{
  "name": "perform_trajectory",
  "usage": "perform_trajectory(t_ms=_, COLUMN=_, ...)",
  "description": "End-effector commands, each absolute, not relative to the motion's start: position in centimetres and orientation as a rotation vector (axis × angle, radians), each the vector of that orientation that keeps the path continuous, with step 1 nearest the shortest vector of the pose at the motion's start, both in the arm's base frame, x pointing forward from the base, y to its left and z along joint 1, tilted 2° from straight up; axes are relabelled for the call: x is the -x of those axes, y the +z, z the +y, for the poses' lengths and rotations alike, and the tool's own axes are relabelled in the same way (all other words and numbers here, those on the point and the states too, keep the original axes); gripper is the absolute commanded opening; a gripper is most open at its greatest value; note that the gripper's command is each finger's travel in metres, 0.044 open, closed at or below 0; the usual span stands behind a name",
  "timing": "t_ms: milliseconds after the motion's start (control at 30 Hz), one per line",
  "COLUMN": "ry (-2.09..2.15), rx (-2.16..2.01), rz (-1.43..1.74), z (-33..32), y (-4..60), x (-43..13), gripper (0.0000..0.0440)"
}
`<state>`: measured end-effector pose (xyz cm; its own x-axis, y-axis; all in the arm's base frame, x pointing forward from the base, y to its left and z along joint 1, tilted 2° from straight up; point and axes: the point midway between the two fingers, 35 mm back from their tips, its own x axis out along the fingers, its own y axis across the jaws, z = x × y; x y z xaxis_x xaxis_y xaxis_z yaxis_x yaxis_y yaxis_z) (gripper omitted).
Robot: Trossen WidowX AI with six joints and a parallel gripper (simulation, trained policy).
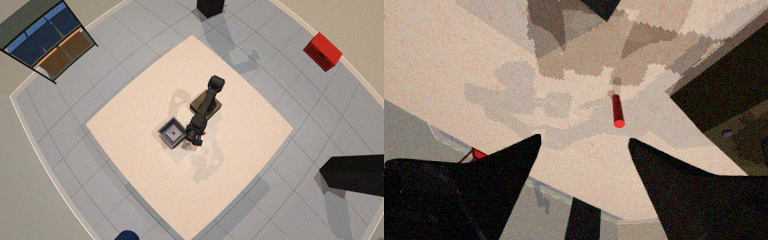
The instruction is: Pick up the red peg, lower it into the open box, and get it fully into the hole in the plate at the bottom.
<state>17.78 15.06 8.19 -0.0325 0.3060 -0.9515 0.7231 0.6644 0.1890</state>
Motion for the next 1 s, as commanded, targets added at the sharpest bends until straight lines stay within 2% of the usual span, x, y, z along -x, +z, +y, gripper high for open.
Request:
perform_trajectory(t_ms=0, ry=-0.559, rx=-0.892, rz=1.627, z=14.8, y=8.2, x=-16.0, gripper=0.0408)
perform_trajectory(t_ms=433, ry=-0.855, rx=-0.889, rz=1.574, z=13.9, y=8.1, x=-12.4, gripper=0.0398)
perform_trajectory(t_ms=967, ry=-0.956, rx=-0.800, rz=1.505, z=13.5, y=6.1, x=-11.6, gripper=0.0412)
